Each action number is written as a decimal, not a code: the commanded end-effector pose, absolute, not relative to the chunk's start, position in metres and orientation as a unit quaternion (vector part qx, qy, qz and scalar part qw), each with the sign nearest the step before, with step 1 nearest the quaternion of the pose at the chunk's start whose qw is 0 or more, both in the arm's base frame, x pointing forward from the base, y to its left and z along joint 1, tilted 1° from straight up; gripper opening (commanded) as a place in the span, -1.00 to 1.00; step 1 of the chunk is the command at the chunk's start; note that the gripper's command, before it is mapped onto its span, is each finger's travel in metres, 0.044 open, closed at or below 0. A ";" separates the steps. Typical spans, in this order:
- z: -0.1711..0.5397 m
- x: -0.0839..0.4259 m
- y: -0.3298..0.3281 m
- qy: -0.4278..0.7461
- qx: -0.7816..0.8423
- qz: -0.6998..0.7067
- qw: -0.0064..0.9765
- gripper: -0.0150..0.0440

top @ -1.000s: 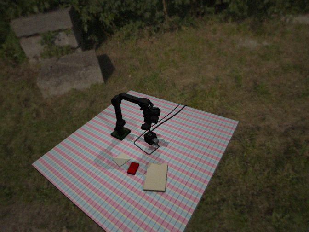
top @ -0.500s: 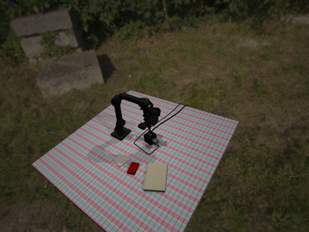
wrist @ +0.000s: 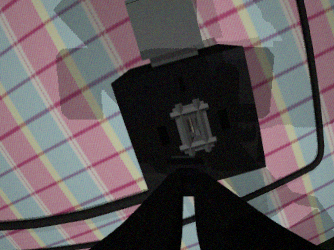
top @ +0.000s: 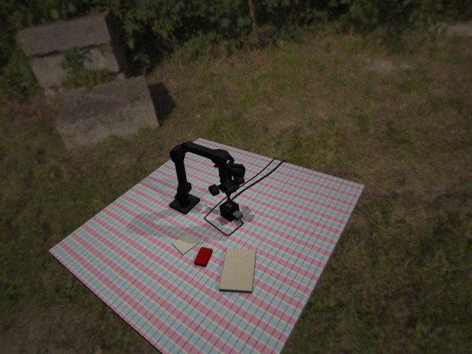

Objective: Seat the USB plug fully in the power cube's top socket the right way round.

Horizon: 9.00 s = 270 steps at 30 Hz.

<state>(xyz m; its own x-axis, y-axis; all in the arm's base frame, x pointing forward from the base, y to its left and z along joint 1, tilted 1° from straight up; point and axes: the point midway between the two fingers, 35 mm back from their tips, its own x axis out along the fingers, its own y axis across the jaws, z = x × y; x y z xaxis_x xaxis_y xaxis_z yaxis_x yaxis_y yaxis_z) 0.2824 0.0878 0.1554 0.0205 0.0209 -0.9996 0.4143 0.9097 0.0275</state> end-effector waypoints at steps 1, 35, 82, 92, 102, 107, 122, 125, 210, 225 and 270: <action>0.155 0.282 0.088 0.677 0.197 -0.179 0.687 -0.49; 0.155 0.282 0.088 0.534 0.473 -0.453 0.535 -0.49; 0.153 0.282 0.087 0.456 0.541 -0.532 0.465 -0.49; 0.152 0.282 0.086 0.453 0.538 -0.536 0.468 -0.49; 0.151 0.282 0.086 0.450 0.535 -0.539 0.470 -0.49; 0.150 0.282 0.085 0.449 0.533 -0.540 0.472 -0.49; 0.148 0.282 0.085 0.445 0.529 -0.545 0.475 -0.49; 0.148 0.282 0.085 0.444 0.528 -0.546 0.476 -0.49; 0.138 0.281 0.082 0.429 0.512 -0.561 0.489 -0.49; 0.136 0.281 0.082 0.429 0.512 -0.561 0.489 -0.49; 0.130 0.282 0.082 0.429 0.512 -0.561 0.489 -0.49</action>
<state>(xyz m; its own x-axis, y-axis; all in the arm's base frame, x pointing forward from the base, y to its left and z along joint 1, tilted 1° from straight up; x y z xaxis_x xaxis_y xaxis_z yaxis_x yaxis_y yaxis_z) 0.2811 0.0827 0.1311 -0.0013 -0.1049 -0.9945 0.9889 -0.1476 0.0143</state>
